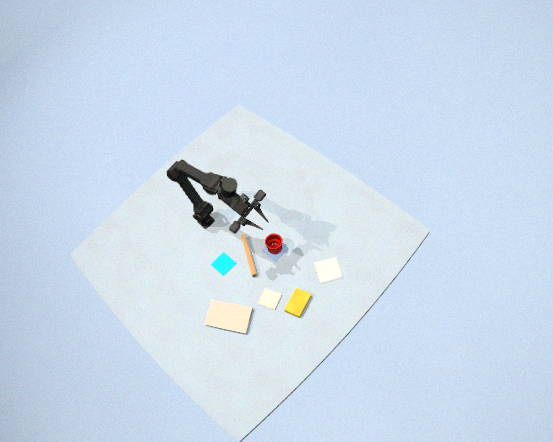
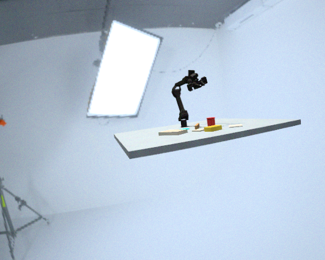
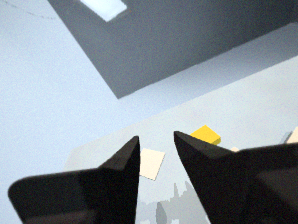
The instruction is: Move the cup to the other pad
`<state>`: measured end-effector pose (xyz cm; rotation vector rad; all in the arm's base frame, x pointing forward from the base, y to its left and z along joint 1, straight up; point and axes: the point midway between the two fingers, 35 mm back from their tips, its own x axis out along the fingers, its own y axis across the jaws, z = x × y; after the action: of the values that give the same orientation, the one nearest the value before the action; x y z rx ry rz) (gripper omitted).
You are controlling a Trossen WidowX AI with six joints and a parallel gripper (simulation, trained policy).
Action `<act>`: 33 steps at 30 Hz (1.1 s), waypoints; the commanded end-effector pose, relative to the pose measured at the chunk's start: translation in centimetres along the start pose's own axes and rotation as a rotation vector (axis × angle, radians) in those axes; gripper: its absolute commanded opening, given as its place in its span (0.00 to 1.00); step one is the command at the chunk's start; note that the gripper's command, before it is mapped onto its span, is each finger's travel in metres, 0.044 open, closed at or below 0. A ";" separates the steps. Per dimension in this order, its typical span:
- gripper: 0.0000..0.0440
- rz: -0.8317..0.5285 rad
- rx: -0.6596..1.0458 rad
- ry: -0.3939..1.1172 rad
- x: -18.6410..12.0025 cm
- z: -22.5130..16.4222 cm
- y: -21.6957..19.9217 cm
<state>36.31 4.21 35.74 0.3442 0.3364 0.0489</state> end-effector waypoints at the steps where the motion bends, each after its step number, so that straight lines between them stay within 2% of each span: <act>1: 0.35 -0.004 0.049 0.054 0.6 -0.2 0.4; 17: 0.38 -0.062 0.251 0.244 2.2 -1.4 1.9; 33: 0.36 -0.179 0.429 0.432 3.4 -3.7 2.7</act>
<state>38.16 7.90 32.95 0.7045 0.7613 -0.1042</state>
